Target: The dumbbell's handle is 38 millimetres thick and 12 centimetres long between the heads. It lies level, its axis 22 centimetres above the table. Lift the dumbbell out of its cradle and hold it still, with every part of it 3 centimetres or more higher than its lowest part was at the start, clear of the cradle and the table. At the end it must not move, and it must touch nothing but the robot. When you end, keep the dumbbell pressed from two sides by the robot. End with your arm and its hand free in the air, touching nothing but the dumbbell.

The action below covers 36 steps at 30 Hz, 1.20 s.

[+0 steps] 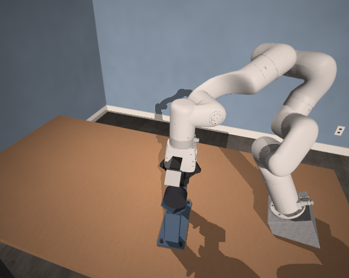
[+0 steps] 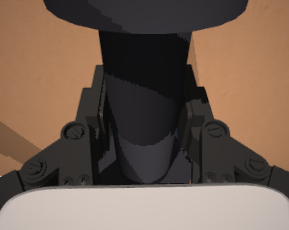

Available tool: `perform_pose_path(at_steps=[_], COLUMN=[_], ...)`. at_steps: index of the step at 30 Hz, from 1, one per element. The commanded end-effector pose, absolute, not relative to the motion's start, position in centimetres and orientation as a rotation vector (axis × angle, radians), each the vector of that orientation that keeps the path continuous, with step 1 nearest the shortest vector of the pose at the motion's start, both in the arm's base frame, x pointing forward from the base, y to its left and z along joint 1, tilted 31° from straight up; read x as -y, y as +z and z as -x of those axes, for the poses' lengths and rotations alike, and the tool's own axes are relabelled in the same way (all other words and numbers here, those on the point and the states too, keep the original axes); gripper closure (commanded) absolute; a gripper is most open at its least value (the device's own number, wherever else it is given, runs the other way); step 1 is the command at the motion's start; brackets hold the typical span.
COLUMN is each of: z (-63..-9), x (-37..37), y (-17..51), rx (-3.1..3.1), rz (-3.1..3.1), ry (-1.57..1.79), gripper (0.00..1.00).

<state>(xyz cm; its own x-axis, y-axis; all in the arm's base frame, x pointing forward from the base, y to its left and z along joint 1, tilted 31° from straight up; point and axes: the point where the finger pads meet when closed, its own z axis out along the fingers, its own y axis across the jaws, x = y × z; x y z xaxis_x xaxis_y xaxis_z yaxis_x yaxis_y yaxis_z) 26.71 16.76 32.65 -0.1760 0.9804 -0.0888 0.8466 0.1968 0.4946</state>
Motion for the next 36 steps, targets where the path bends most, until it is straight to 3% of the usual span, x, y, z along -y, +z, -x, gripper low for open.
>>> perform_pose_path(at_steps=[1,36], z=[-26.0,-22.5], x=[-16.8,-16.7], y=[34.0,40.0], rx=[-2.092,-2.091], rz=[-1.706,-1.706], ry=[0.483,0.483], gripper=[1.0,1.0])
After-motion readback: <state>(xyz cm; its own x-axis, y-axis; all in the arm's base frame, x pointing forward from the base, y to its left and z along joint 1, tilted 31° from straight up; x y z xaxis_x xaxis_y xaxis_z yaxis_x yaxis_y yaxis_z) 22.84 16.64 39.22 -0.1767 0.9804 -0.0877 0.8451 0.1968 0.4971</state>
